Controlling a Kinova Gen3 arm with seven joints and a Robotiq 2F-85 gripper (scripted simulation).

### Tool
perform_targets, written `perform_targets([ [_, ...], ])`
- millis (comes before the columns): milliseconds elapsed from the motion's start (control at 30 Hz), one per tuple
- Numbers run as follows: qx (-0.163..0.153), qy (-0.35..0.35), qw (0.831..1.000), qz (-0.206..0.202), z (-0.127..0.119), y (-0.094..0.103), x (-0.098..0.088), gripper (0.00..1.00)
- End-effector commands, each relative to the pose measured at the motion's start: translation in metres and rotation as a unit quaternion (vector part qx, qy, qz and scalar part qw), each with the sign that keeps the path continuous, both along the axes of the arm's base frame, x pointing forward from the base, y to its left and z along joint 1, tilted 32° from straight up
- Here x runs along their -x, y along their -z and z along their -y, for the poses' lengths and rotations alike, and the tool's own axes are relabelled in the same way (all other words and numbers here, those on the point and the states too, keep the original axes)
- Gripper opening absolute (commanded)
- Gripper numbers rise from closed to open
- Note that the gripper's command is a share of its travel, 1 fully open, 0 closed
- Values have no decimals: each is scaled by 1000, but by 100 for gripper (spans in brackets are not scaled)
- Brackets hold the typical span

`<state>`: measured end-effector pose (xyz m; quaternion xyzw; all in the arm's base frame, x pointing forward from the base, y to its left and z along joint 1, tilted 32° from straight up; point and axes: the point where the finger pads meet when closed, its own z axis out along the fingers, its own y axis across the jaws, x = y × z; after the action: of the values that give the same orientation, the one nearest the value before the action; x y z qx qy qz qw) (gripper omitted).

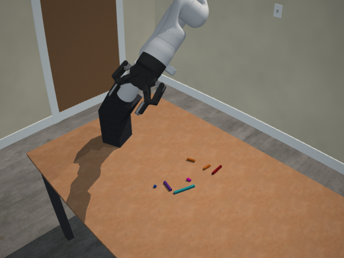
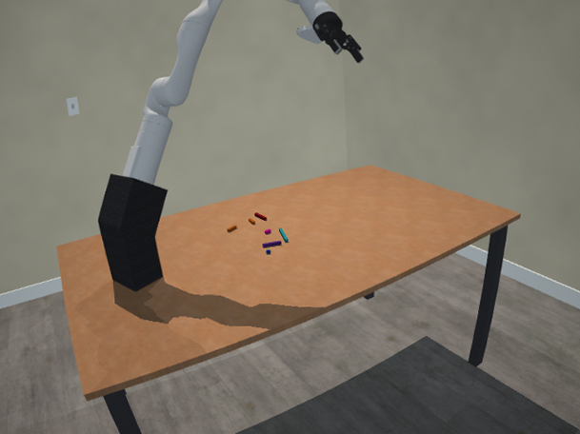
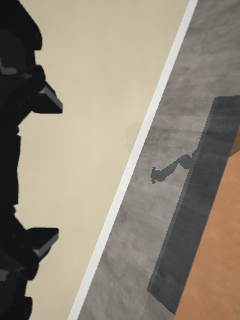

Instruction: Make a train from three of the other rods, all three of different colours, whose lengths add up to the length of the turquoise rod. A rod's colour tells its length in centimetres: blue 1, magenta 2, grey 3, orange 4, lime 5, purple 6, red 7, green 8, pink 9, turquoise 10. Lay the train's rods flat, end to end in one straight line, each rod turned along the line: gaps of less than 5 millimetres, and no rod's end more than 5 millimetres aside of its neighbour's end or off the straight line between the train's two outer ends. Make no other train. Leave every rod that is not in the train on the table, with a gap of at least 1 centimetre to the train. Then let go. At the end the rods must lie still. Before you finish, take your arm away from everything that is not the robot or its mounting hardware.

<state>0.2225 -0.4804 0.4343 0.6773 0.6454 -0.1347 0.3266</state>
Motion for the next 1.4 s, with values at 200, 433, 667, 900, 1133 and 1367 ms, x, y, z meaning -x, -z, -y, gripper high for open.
perform_targets([
  [200,-10,-43,999,-23,-17,13,-31,100],
  [433,-10,-43,999,-23,-17,13,-31,100],
  [667,-20,-87,995,-45,-38,28,-62,100],
  [900,-30,-131,989,-68,-60,42,-90,100],
  [1133,-30,-131,989,-68,-60,42,-90,100],
  [1367,-40,-175,980,-90,-84,57,-116,100],
])
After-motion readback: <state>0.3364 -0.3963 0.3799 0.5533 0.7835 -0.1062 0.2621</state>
